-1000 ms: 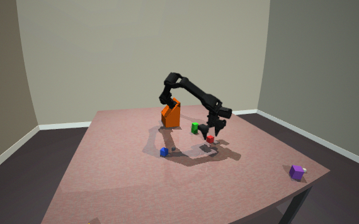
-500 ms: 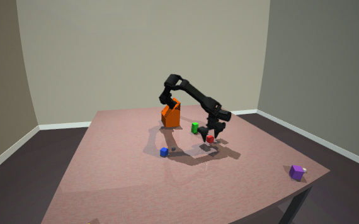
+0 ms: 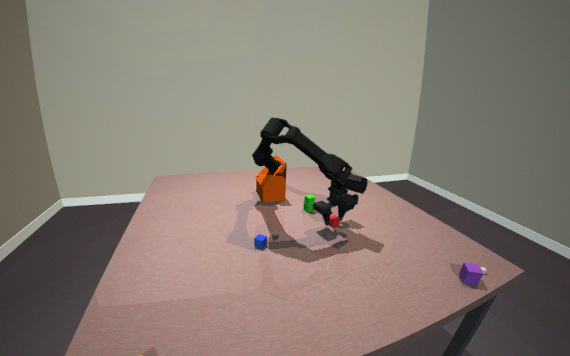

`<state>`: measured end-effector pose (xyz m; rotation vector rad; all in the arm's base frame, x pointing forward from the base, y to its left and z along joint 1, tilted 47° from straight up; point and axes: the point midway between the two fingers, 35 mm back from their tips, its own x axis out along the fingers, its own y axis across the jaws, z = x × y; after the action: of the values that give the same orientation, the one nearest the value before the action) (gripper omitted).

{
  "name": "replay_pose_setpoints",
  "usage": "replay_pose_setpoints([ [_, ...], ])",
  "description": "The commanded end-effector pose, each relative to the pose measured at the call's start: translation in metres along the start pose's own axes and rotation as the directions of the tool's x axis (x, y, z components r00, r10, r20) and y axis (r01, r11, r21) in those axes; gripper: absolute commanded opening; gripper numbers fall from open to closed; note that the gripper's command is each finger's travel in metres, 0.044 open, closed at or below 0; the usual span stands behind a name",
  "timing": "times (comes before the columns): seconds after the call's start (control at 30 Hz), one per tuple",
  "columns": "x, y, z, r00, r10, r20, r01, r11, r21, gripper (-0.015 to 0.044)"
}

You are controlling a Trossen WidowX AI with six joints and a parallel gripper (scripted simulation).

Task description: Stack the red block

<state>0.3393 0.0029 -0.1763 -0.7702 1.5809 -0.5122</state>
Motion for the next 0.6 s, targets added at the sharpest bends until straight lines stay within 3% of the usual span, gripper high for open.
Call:
replay_pose_setpoints([
  [0.0,0.000,0.000,0.000,1.000,0.001,0.000,-0.001,1.000,0.000,0.0230],
  [0.13,0.000,0.000,0.000,1.000,0.001,0.000,-0.001,1.000,0.000,0.0125],
  [0.4,0.000,0.000,0.000,1.000,0.001,0.000,-0.001,1.000,0.000,0.0072],
  [0.5,-0.007,0.000,0.000,1.000,0.001,0.000,-0.001,1.000,-0.001,0.0000],
  [0.57,-0.017,0.000,0.001,1.000,0.000,0.001,0.000,1.000,-0.001,0.0000],
])
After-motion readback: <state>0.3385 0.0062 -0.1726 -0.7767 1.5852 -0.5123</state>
